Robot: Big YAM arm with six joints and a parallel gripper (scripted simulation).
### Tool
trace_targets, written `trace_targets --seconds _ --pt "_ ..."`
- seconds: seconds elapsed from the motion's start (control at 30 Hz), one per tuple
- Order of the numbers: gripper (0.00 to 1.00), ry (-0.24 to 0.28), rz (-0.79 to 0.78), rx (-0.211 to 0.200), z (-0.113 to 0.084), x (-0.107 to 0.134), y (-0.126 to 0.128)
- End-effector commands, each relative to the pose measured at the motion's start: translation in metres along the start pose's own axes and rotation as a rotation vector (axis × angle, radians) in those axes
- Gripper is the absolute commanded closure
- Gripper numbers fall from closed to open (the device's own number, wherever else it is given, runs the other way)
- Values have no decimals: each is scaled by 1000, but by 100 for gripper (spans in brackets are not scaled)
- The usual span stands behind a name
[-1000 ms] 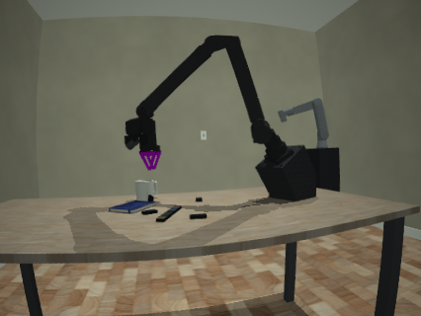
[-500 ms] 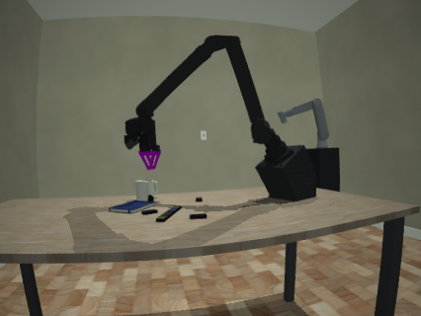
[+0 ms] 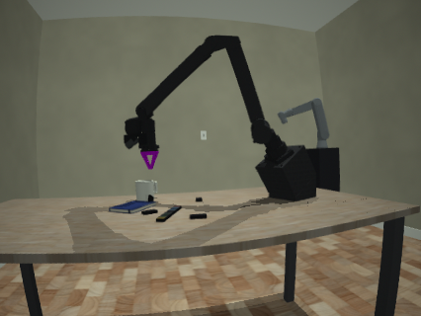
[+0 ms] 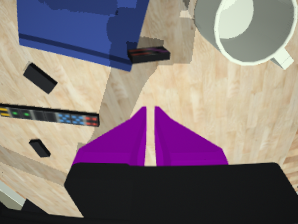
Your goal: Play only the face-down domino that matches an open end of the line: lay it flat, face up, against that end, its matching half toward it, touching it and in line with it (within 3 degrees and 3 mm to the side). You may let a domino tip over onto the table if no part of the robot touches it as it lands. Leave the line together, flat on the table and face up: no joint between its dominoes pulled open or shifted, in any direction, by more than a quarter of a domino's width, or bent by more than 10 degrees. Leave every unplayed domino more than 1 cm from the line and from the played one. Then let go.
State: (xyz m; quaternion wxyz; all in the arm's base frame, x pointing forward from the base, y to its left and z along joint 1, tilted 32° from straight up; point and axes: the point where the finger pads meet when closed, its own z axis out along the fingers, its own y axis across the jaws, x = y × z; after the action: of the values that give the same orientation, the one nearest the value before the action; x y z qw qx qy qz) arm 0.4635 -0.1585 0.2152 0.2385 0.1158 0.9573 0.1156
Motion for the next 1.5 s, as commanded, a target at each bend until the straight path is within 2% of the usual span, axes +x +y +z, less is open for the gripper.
trace_targets --seconds 0.0,0.93,1.27,1.47 --pt "100 -11 -3 2 -5 -4 0" --pt "100 -9 -2 2 -4 -2 0" --pt "100 -77 46 12 46 -64 -4" --pt "100 -77 46 12 46 -64 -4"
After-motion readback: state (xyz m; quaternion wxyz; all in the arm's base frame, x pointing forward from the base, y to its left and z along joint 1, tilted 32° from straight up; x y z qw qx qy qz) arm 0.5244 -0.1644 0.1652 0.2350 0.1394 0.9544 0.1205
